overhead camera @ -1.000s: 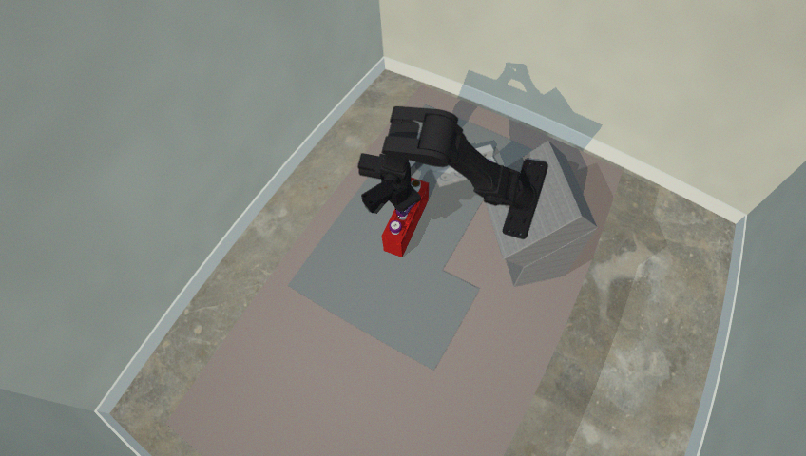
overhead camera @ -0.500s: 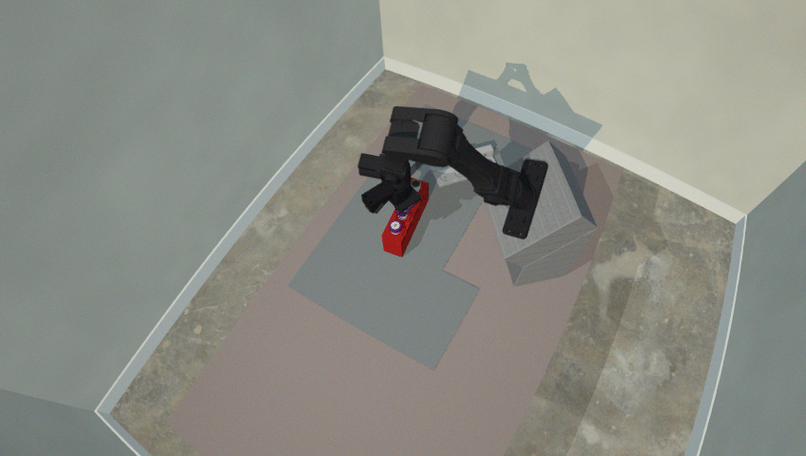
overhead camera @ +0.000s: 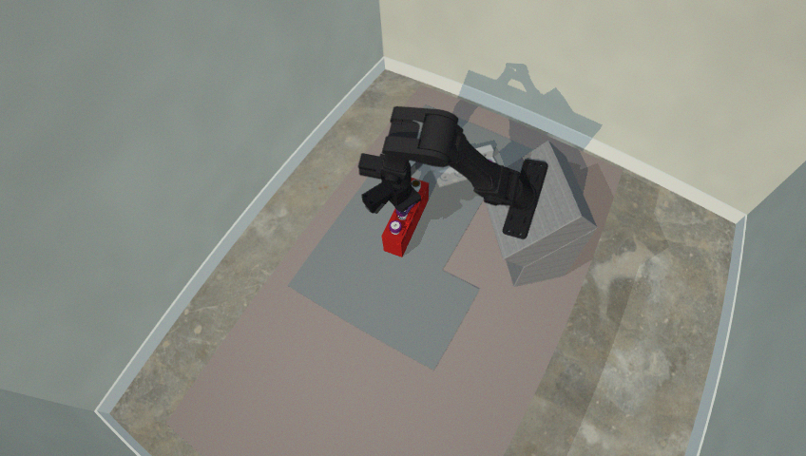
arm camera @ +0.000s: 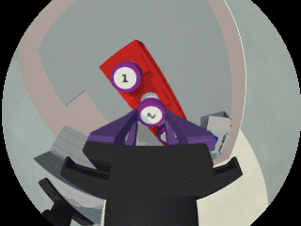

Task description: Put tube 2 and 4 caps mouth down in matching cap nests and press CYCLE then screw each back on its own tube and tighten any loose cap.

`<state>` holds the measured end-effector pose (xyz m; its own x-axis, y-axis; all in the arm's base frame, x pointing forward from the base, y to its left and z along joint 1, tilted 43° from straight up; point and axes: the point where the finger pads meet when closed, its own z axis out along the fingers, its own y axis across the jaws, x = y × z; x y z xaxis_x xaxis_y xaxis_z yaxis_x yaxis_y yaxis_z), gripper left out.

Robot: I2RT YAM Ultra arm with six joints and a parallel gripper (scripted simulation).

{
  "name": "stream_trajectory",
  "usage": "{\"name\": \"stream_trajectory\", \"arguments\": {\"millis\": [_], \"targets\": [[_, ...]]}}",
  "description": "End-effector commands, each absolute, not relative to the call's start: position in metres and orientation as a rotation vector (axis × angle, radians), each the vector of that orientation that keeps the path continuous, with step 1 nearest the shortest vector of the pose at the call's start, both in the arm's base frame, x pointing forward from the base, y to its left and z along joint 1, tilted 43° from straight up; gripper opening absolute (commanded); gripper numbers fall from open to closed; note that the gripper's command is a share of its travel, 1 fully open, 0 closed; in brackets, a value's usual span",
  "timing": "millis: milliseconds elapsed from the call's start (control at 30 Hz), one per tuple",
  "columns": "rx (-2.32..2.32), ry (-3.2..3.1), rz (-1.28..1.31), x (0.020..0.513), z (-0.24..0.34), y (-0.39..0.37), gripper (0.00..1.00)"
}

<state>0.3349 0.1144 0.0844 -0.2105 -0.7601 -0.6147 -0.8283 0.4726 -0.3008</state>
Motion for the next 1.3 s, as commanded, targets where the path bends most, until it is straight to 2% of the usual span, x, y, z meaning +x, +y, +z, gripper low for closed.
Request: {"name": "stream_trajectory", "arguments": {"millis": [0,1267], "targets": [[-1.312,1.993,0.114,0.3349,0.0837,0.1136,0.0],[-1.312,1.993,0.114,0.3291,0.0876,0.1097,0.0]]}}
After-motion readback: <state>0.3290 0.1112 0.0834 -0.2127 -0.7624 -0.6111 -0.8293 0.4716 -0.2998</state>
